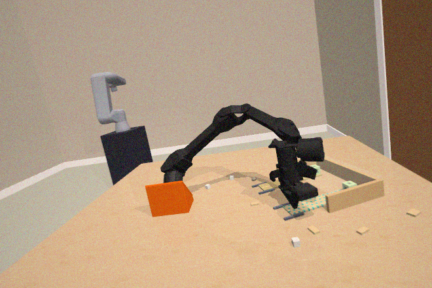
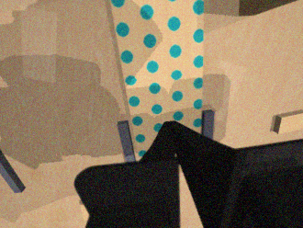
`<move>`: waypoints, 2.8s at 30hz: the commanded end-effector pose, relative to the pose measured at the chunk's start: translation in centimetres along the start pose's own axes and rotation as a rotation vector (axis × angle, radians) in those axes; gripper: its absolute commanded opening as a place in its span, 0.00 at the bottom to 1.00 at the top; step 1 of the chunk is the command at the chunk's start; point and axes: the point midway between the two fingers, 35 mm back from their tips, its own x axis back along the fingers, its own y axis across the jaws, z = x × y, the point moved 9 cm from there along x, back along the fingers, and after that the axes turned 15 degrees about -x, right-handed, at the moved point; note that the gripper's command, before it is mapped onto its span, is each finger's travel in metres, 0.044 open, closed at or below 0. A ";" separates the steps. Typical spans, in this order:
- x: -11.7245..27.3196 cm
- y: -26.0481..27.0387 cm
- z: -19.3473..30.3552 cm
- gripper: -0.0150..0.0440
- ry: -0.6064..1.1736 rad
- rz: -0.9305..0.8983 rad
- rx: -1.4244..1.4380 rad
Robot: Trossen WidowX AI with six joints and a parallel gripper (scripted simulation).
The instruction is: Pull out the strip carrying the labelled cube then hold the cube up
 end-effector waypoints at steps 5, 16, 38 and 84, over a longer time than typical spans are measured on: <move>-0.6 -0.4 1.4 0.25 0.018 -0.002 -0.005; -0.6 -0.9 3.0 0.25 0.019 -0.002 -0.006; -0.6 -1.8 6.3 0.25 0.020 -0.001 -0.007; -0.5 -3.7 13.1 0.25 0.022 0.001 -0.009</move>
